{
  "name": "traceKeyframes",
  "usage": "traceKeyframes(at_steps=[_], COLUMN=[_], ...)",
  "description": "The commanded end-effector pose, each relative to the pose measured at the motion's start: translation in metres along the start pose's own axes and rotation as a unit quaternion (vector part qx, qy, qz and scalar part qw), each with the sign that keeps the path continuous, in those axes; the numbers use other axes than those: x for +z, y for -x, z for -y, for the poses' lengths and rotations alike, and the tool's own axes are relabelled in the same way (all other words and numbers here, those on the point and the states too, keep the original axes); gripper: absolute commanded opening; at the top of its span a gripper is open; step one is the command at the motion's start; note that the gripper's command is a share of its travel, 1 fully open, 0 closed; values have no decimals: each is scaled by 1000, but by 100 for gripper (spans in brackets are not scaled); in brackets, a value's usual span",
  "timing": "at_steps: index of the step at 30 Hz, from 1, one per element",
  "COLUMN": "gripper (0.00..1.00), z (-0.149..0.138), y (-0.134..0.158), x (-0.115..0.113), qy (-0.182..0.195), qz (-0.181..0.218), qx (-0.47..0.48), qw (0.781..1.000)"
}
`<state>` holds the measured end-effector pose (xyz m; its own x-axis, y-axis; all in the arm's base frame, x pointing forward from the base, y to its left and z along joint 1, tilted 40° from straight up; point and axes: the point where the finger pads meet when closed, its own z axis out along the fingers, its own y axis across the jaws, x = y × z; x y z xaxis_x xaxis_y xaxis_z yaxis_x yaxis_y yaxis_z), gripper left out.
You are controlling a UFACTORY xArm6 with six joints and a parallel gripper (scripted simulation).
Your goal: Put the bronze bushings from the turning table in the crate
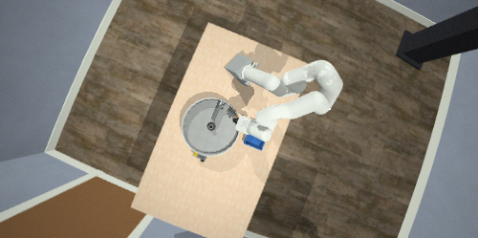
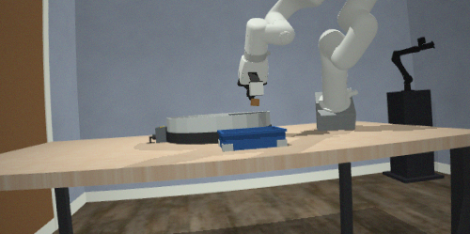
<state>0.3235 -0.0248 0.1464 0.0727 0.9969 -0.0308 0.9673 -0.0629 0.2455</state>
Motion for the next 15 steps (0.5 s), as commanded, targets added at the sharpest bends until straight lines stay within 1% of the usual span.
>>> traceKeyframes(at_steps=[1,4,6,8,15], gripper=[0,0,0,0,0], z=[-21,-33,-33,-47,-73], y=[-28,-44,-44,-63,-97], x=[-24,-37,-37,-52,-80], qy=[-4,-4,-4,-4,-4], qz=[6,6,6,6,6], qx=[2,2,2,2,2], qw=[1000,1000,1000,1000,1000])
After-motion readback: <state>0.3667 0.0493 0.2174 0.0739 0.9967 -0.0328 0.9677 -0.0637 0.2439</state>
